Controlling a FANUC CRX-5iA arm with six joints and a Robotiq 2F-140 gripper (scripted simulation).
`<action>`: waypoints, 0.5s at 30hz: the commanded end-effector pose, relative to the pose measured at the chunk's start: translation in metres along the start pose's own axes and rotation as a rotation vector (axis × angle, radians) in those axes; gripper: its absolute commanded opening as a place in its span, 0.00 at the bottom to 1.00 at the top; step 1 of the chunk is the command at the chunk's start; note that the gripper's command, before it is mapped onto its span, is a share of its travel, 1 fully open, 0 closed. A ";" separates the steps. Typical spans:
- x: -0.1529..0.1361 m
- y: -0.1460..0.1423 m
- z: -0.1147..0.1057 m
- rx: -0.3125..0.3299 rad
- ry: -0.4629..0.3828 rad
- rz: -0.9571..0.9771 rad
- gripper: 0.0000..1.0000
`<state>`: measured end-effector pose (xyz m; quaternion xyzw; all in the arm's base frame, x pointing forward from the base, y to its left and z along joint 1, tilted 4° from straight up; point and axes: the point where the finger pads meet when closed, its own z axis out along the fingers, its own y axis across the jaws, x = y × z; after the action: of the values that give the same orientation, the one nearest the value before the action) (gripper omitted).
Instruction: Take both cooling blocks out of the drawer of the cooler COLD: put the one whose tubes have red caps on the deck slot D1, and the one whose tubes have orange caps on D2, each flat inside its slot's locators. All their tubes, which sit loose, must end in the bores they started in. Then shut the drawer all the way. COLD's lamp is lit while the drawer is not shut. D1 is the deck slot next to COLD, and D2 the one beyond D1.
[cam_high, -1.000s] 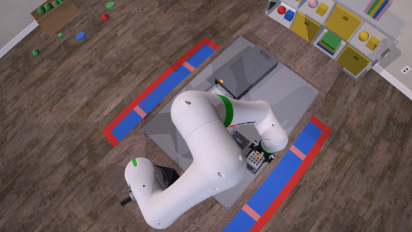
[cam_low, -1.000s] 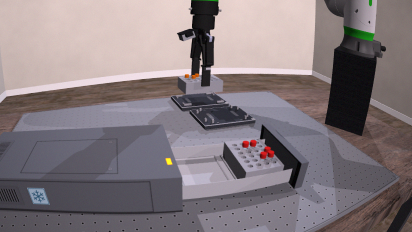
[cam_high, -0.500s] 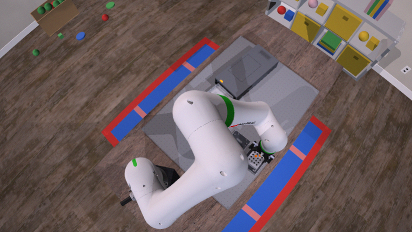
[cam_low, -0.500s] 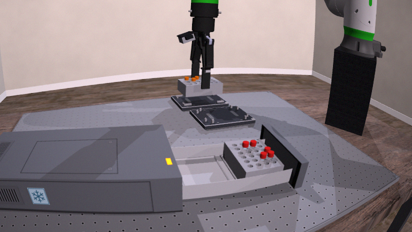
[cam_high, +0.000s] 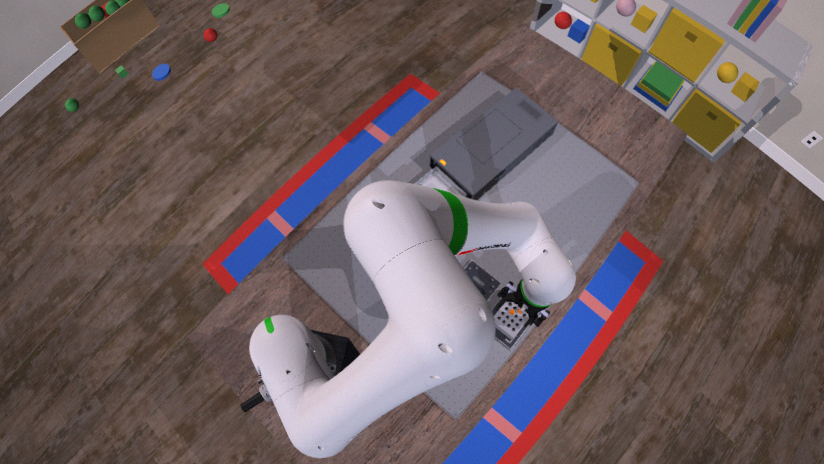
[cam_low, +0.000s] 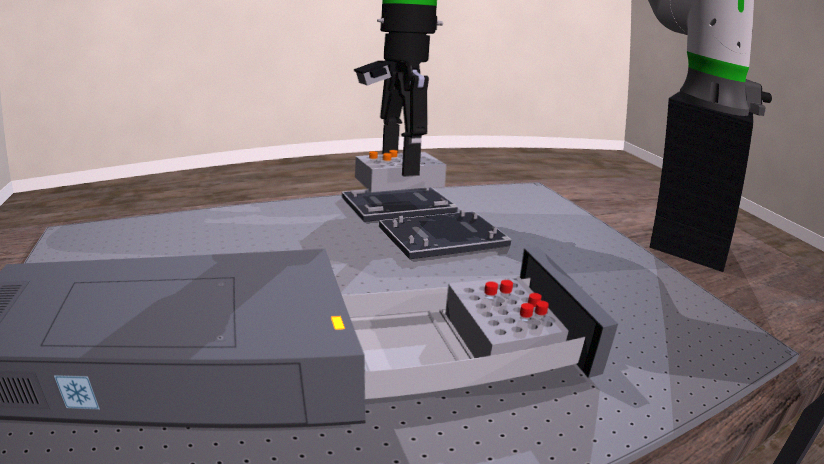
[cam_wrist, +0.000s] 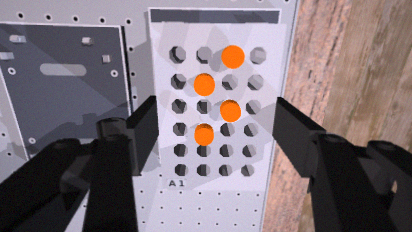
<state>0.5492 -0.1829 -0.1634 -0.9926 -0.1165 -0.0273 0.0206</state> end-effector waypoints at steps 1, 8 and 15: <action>0.001 0.001 -0.003 -0.001 0.001 0.000 0.10; 0.001 0.000 -0.007 -0.001 0.001 0.000 0.10; 0.001 0.000 -0.009 -0.001 0.001 0.000 0.10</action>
<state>0.5486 -0.1833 -0.1556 -0.9926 -0.1164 -0.0272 0.0206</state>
